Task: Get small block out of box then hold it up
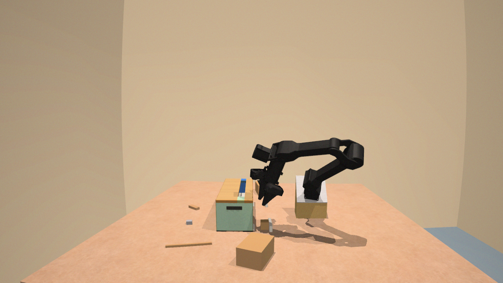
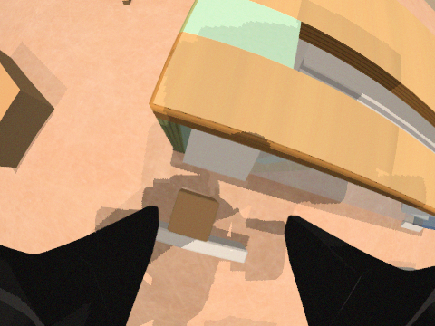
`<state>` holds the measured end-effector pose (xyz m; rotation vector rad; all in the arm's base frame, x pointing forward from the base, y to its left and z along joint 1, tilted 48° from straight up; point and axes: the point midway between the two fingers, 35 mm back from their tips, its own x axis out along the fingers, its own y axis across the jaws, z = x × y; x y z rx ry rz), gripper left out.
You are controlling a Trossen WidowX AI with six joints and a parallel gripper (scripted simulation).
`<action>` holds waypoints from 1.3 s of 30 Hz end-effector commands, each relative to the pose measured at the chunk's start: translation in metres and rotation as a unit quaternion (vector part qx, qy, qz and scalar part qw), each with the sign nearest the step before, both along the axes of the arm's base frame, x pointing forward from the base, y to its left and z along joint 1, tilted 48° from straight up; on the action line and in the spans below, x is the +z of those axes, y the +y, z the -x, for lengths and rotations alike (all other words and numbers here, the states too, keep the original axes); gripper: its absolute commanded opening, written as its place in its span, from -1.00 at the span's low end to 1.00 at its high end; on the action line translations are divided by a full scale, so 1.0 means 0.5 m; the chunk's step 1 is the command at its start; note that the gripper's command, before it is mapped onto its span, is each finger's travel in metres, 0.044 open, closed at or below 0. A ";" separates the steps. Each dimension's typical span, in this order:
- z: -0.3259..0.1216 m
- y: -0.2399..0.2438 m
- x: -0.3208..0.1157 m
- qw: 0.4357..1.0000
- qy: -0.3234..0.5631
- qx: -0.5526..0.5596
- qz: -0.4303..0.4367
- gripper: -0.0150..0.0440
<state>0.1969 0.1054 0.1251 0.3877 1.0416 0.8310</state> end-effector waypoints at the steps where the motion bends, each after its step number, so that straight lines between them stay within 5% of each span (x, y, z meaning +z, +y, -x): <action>1: 0.012 0.020 -0.032 0.890 -0.342 0.276 0.120 0.47; 12: 0.017 0.045 -0.046 0.637 -0.578 0.470 0.199 0.47; 27: 0.013 0.071 -0.035 0.144 -0.756 0.583 0.262 0.47; 39: 0.013 0.072 -0.035 0.118 -0.758 0.584 0.263 0.47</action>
